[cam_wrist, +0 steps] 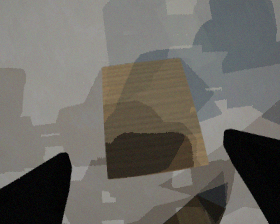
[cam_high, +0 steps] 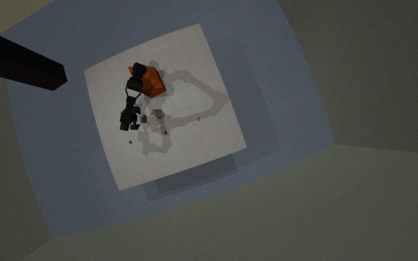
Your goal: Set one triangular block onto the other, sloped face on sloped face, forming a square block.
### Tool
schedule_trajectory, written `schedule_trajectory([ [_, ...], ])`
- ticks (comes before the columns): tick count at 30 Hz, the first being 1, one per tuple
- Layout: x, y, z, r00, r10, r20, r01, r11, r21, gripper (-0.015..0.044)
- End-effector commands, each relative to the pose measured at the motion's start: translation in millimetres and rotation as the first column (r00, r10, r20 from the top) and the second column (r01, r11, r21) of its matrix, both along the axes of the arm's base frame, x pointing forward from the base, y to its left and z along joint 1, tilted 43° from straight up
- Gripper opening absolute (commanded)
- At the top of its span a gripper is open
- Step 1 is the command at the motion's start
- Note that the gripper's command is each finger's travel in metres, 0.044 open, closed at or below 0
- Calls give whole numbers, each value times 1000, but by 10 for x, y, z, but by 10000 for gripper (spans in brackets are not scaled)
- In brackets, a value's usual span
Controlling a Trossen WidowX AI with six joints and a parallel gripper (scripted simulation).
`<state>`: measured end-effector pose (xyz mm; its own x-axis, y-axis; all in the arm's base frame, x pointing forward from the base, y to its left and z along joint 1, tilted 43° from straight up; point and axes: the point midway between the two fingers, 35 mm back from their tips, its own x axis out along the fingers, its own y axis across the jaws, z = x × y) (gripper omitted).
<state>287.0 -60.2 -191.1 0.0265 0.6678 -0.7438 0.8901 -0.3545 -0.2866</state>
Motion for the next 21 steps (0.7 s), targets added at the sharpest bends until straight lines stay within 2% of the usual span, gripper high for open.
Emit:
schedule_trajectory([
  [1,0,0,0,1000,0,0,0,1000,0,440],
  [4,14,43,7,999,23,-35,-24,999,-29,440],
  [8,127,255,117,971,111,-213,-159,962,-224,440],
  [12,265,485,324,933,138,-334,-285,849,-445,440],
  [15,374,669,527,921,131,-367,-342,726,-596,440],
  [21,399,715,579,921,129,-369,-349,694,-630,440],
])
